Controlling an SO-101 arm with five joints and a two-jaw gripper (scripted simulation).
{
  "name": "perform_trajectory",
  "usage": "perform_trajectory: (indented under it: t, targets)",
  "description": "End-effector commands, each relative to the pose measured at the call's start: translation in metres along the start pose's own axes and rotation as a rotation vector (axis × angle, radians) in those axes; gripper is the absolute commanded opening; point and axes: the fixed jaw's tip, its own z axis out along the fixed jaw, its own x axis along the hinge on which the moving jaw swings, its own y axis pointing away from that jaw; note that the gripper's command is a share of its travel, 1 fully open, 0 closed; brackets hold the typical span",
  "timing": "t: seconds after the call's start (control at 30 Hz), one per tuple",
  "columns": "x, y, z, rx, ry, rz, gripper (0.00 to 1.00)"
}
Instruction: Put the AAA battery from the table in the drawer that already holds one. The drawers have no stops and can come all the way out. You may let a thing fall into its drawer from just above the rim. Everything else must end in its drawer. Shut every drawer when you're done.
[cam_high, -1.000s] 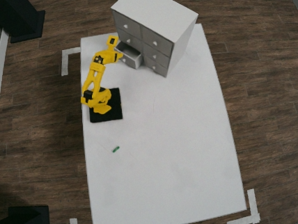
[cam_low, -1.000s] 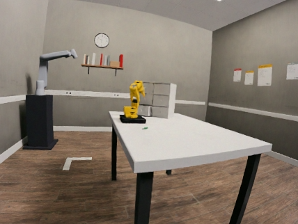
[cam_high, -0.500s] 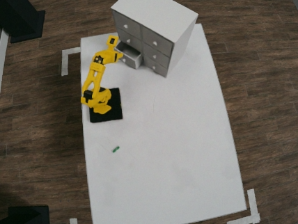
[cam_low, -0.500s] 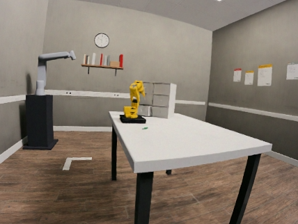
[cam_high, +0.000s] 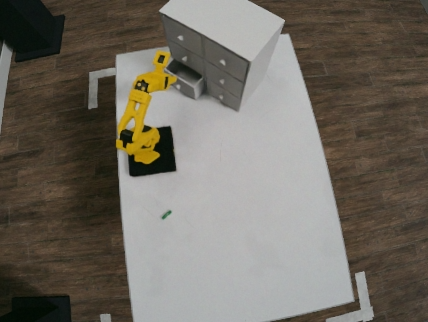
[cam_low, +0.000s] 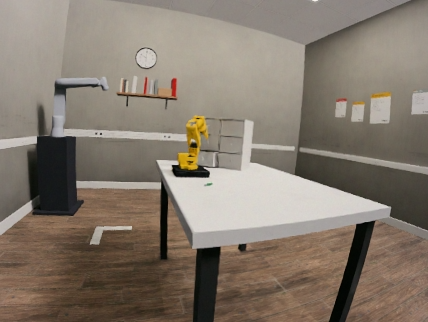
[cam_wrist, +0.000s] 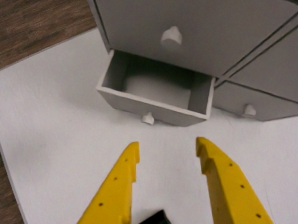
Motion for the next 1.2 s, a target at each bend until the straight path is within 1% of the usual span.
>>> perform_trajectory:
  t: [0.0, 1.1, 1.17]
  targets:
    - [-0.002, -0.002, 0.001, 0.006, -0.004, 0.012, 0.21]
    - [-0.002, -0.002, 0.001, 0.006, -0.004, 0.012, 0.21]
    - [0.012, -0.002, -0.002, 0.006, 0.039, 0.011, 0.21]
